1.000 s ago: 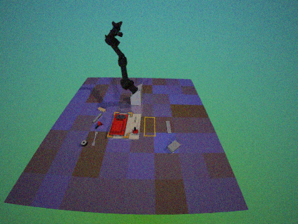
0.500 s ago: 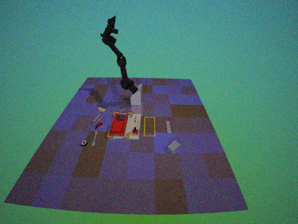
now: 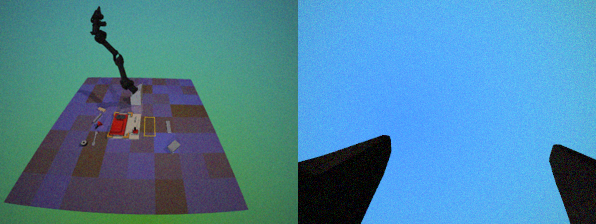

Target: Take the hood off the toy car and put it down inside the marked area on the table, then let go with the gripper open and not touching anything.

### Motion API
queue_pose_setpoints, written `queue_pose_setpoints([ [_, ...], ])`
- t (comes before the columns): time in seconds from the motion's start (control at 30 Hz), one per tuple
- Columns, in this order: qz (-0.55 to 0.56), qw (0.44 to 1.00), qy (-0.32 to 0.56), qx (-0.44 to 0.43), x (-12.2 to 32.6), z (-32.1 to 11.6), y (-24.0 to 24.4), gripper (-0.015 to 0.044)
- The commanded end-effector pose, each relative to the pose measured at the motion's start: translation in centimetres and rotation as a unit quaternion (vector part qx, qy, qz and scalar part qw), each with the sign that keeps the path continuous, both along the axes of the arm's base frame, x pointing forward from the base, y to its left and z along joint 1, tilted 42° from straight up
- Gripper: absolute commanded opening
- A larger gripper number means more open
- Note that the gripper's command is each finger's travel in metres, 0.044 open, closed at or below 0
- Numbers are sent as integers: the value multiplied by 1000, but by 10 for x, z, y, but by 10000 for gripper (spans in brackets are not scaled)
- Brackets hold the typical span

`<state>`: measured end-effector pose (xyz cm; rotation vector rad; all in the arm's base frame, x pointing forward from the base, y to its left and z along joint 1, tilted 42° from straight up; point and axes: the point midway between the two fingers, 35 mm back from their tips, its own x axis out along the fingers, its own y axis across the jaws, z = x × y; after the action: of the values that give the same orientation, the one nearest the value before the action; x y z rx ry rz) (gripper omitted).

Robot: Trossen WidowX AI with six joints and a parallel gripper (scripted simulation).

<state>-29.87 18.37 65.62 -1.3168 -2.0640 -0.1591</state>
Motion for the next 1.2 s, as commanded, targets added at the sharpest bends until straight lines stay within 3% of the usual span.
queue_pose_setpoints([
  [0.0,17,998,55,25,34,23,-15,440],
  [0.67,79,951,271,128,186,75,-76,440],
  [1.17,116,851,462,221,346,76,-122,440],
])
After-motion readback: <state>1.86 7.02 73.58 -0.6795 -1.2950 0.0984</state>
